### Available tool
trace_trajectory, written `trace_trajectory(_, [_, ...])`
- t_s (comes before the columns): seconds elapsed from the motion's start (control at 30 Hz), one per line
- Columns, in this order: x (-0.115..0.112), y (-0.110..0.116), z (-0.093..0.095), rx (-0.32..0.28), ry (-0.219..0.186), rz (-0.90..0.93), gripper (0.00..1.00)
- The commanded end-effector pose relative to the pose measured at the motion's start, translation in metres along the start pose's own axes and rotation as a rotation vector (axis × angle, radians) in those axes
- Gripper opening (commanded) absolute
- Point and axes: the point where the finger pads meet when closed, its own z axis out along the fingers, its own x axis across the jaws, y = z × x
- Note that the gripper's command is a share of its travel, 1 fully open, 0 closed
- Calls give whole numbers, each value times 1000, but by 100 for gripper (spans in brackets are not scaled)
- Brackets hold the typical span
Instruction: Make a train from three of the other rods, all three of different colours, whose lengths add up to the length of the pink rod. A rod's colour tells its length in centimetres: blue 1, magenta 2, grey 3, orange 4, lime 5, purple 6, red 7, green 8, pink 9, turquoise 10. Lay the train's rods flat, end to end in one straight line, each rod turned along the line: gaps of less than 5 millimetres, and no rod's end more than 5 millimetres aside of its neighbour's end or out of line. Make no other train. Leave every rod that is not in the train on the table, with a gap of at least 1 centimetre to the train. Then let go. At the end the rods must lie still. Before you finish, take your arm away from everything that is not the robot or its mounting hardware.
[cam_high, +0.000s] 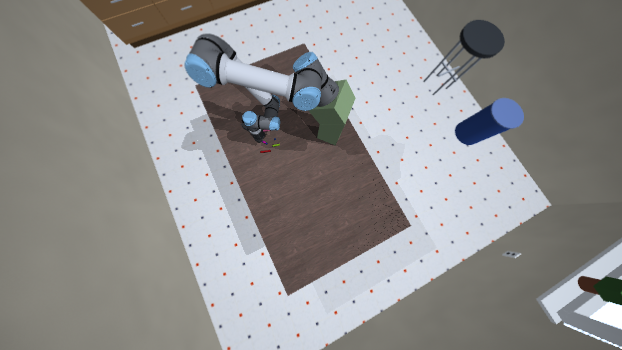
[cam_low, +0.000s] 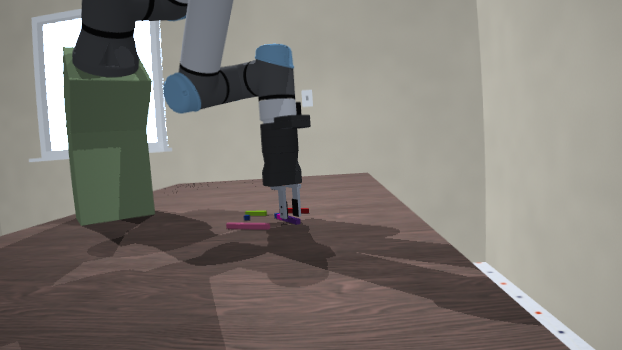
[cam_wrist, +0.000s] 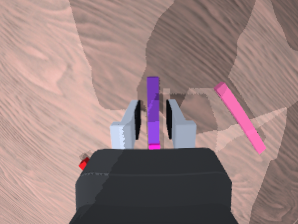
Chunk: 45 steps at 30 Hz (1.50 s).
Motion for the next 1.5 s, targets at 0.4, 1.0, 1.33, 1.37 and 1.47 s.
trace_trajectory(0.4, [0,0,-61,1,-1,0,54])
trace_trajectory(1.0, [0,0,-81,1,-1,0,100])
trace_trajectory(1.33, [0,0,-81,1,-1,0,100])
trace_trajectory(1.37, [0,0,-81,1,-1,0,100])
trace_trajectory(1.47, [0,0,-81,1,-1,0,100])
